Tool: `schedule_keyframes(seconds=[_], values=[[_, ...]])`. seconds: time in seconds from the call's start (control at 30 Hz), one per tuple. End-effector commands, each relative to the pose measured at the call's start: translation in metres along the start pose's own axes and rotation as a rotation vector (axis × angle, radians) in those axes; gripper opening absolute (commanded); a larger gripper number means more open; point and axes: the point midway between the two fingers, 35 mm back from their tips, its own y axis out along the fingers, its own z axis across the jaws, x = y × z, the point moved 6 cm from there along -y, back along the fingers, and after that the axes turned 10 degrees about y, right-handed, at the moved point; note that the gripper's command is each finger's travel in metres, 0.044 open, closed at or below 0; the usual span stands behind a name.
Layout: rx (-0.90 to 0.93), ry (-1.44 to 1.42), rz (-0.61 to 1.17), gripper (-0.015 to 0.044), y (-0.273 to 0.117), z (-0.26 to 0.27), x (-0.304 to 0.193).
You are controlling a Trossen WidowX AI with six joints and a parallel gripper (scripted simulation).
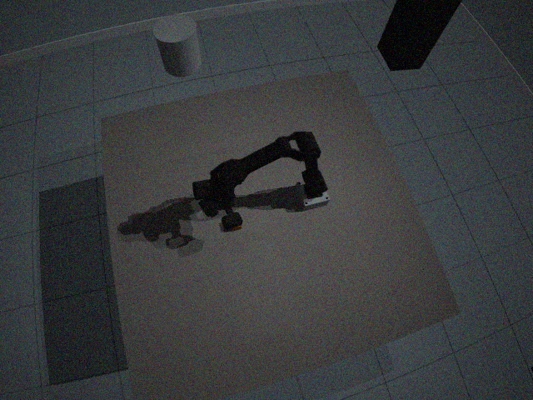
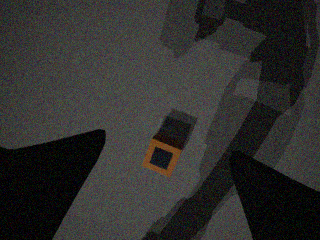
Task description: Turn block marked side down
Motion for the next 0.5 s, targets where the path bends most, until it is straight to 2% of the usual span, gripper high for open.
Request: schedule_keyframes(seconds=[0.0,0.3,0.47], values=[[-0.213,0.171,0.174,0.0440,0.013,0.018,-0.022],[-0.213,0.171,0.174,0.0440,0.015,0.019,-0.026],[-0.213,0.171,0.175,0.0440,0.047,0.014,-0.036]])
